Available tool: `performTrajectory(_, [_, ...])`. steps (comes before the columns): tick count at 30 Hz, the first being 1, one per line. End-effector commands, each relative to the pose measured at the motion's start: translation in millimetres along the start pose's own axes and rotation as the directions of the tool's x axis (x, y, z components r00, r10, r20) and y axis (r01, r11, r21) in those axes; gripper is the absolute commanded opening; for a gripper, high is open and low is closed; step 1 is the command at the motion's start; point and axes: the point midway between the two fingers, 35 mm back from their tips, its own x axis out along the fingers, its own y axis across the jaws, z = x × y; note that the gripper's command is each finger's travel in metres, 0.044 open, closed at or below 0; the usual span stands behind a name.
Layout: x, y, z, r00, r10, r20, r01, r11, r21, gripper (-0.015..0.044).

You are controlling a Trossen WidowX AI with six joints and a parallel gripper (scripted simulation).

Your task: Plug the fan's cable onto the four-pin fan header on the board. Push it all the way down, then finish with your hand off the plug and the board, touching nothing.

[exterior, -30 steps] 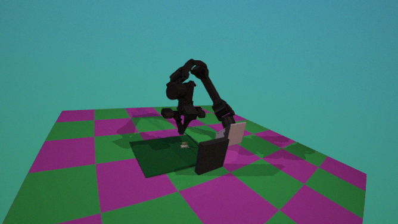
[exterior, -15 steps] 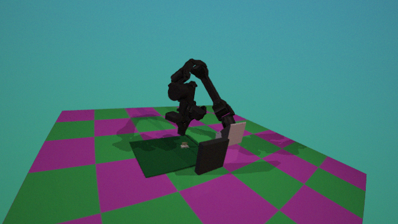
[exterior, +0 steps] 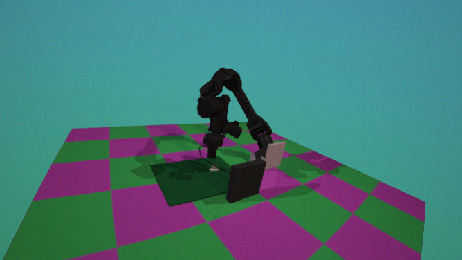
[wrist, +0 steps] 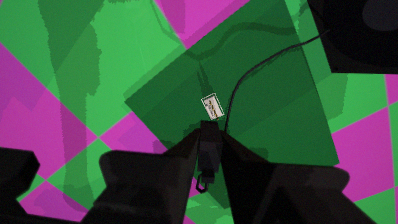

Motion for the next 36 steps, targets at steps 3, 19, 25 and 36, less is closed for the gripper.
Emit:
performTrajectory(3, [1, -4, 5, 1.0, 0.002, 0.004, -0.001, 0.975, -0.221, 0.0])
performTrajectory(19, [2, -8, 9, 1.0, 0.002, 0.003, 0.0, 0.869, -0.495, 0.0])
performTrajectory(25, [0, -6, 15, 1.0, 0.002, 0.004, 0.0, 0.862, -0.506, 0.0])
performTrajectory(36, [0, -5, 16, 1.0, 0.002, 0.004, 0.0, 0.865, -0.502, 0.0])
